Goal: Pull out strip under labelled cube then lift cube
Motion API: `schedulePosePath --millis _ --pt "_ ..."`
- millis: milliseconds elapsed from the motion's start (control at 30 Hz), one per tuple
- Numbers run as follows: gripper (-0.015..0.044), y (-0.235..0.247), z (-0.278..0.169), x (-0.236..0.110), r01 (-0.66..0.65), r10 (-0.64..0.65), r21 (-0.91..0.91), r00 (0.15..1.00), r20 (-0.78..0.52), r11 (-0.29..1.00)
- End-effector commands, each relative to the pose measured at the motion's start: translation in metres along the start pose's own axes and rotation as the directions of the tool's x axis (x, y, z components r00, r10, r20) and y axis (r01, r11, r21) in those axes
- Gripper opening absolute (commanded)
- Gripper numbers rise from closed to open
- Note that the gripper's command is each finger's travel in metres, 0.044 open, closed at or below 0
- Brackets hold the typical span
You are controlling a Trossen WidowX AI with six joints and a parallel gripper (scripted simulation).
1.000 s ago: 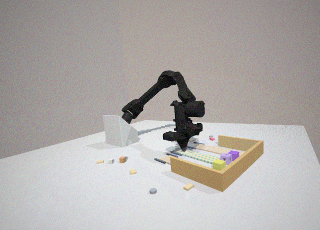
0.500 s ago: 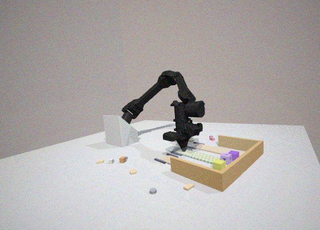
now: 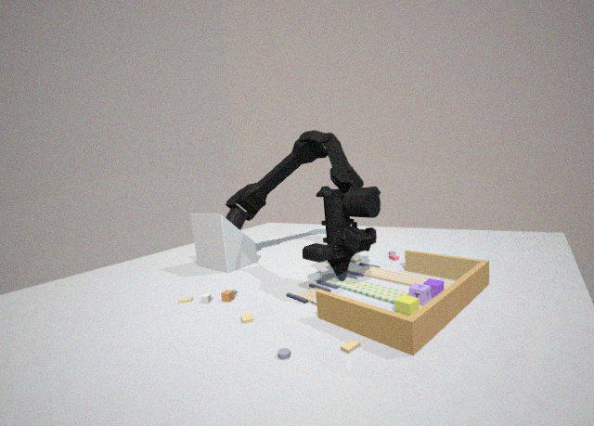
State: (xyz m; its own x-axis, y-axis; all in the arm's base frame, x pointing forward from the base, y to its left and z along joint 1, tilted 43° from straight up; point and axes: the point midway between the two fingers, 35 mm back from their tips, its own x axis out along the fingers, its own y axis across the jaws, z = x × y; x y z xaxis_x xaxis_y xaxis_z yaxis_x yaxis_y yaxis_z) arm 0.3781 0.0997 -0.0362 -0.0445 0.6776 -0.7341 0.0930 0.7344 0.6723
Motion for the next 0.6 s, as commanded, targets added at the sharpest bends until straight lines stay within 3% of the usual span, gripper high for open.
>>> schedulePosePath --millis 0,567 --pt "0.0 0.0005 -0.0001 0.0022 -0.005 0.005 0.003 1.0 -0.002 1.0" --pt "0.0 0.0008 0.0007 0.0039 -0.005 0.005 0.003 1.0 -0.002 1.0"
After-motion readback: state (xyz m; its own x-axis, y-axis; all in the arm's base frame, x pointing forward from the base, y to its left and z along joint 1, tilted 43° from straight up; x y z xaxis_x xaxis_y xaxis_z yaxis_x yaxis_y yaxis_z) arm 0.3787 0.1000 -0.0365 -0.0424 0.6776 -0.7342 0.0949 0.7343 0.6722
